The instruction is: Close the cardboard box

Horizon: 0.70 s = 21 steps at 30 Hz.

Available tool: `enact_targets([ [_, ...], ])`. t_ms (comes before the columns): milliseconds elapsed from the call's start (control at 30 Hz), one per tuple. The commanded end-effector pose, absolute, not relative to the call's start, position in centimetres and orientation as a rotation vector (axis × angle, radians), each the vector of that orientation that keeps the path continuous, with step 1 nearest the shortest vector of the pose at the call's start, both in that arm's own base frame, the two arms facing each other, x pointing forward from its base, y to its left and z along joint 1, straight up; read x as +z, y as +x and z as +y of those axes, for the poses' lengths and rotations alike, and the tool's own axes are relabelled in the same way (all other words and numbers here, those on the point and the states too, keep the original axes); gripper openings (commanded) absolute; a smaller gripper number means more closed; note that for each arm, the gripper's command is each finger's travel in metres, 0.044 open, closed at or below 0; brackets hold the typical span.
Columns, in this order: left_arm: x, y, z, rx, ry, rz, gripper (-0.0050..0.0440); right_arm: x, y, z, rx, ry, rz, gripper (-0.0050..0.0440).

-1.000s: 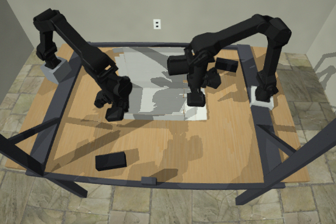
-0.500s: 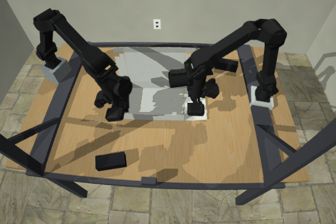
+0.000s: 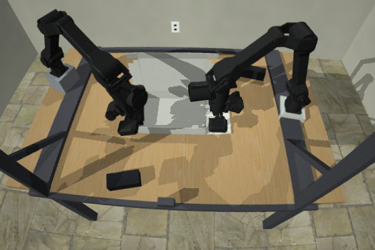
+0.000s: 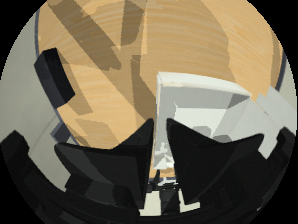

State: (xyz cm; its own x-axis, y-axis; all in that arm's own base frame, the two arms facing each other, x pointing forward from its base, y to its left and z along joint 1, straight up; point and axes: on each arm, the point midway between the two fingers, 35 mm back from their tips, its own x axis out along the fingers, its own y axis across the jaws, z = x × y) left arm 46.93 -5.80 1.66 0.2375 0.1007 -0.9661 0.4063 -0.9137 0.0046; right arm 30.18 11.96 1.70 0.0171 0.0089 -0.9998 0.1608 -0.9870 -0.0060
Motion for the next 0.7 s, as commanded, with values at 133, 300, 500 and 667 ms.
enact_targets([
  [133, 3.2, 47.5, -5.9, -1.689, 2.287, 0.461, 0.0064, 0.8, 30.3, 12.0, -2.109, 2.167, 0.188, 0.0251],
  [300, 3.2, 47.5, -5.9, -1.689, 2.287, 0.461, 0.0064, 0.0, 30.2, 12.0, -2.109, 2.167, 0.188, 0.0251],
  [500, 3.2, 47.5, -5.9, -1.689, 2.287, 0.461, 0.0064, -0.6, 29.6, 11.7, -2.116, 2.157, 0.185, 0.0251],
  [667, 3.2, 47.5, -5.9, -1.689, 2.287, 0.461, 0.0064, -1.0, 29.5, 11.7, -2.117, 2.157, 0.185, 0.0251],
])
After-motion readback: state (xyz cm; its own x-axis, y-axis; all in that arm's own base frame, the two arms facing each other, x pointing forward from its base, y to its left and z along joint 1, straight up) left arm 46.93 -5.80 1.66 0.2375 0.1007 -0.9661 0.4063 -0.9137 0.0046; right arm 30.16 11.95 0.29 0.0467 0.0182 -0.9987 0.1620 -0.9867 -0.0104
